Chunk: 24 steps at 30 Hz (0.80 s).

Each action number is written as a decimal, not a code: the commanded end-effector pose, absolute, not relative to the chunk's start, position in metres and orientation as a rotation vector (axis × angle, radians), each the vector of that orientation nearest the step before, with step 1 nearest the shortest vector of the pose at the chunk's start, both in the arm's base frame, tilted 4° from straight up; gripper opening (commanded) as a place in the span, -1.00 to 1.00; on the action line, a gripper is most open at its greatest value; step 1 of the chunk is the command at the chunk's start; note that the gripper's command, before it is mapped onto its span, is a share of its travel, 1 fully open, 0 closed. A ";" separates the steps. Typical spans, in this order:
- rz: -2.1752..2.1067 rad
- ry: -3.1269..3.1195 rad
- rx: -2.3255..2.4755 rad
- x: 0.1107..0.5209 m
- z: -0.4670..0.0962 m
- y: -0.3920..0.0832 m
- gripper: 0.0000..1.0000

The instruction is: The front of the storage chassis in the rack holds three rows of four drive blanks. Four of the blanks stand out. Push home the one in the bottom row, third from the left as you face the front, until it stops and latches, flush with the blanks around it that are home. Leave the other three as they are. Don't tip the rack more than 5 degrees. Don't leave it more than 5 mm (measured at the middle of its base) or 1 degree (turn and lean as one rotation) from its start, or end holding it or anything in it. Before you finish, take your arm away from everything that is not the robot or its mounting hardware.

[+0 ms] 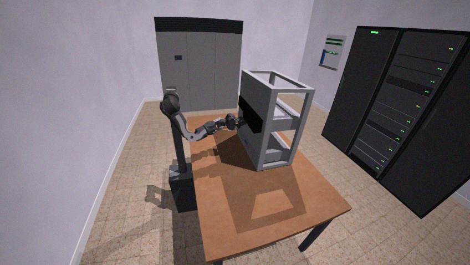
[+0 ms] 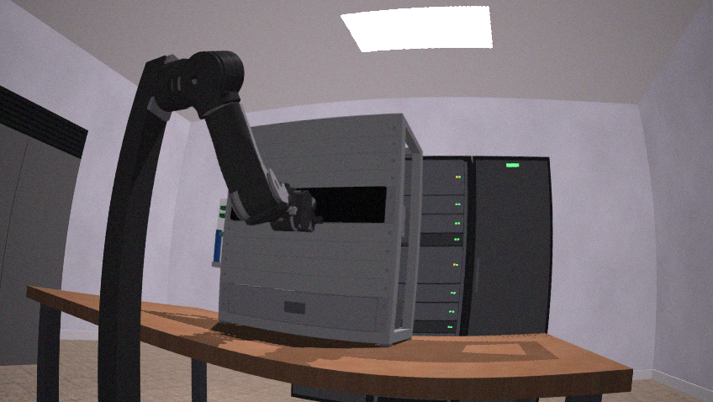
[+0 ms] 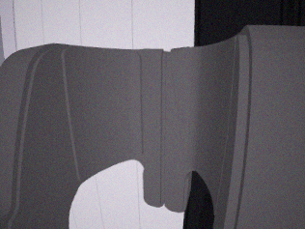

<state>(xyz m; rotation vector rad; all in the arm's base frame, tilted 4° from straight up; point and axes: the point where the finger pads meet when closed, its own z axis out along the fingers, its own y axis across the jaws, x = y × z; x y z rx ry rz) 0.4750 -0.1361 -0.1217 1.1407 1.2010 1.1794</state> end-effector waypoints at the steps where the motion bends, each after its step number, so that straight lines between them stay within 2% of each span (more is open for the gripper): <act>1: 1.190 1.199 1.128 0.477 -0.118 -0.134 -1.00; 24: 1.190 1.198 1.128 0.496 -0.114 -0.130 -1.00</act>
